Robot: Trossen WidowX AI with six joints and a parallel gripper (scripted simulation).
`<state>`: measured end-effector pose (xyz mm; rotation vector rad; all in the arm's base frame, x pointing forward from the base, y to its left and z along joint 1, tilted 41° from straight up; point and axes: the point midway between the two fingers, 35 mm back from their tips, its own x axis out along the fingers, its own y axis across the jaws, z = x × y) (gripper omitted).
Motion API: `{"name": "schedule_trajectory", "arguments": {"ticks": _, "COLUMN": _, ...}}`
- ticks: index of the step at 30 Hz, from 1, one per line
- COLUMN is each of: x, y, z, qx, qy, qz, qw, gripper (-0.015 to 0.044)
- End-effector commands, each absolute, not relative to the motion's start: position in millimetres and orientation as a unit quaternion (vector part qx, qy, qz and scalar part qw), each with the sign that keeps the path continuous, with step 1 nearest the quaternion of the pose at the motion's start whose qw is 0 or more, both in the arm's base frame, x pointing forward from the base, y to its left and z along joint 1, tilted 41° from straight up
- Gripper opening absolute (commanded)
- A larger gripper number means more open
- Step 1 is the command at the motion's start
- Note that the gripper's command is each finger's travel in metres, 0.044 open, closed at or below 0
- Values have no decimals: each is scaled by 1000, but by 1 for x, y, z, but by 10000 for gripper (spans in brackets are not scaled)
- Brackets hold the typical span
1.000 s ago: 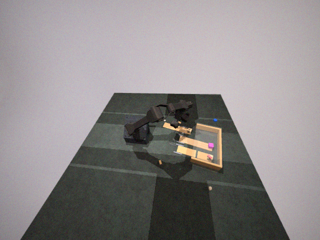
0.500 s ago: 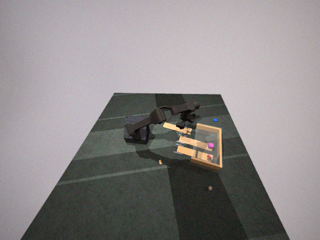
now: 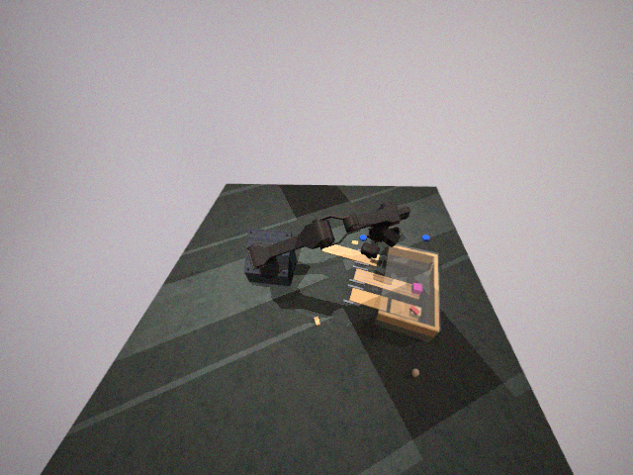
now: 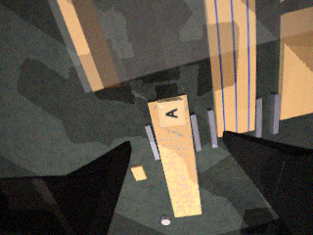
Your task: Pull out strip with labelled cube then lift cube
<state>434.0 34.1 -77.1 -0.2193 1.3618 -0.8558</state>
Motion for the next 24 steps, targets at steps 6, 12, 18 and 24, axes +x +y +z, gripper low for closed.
{"name": "schedule_trajectory", "arguments": {"ticks": 6, "x": 449, "y": 25, "z": -74, "qx": -100, "qy": 609, "qz": -383, "qw": 688, "gripper": 361}}
{"name": "schedule_trajectory", "arguments": {"ticks": 12, "x": 450, "y": 19, "z": -82, "qx": -100, "qy": 608, "qz": -383, "qw": 688, "gripper": 250}}
{"name": "schedule_trajectory", "arguments": {"ticks": 18, "x": 450, "y": 12, "z": -90, "qx": -100, "qy": 608, "qz": -383, "qw": 688, "gripper": 250}}
{"name": "schedule_trajectory", "arguments": {"ticks": 24, "x": 449, "y": 6, "z": -97, "qx": -100, "qy": 608, "qz": -383, "qw": 688, "gripper": 250}}
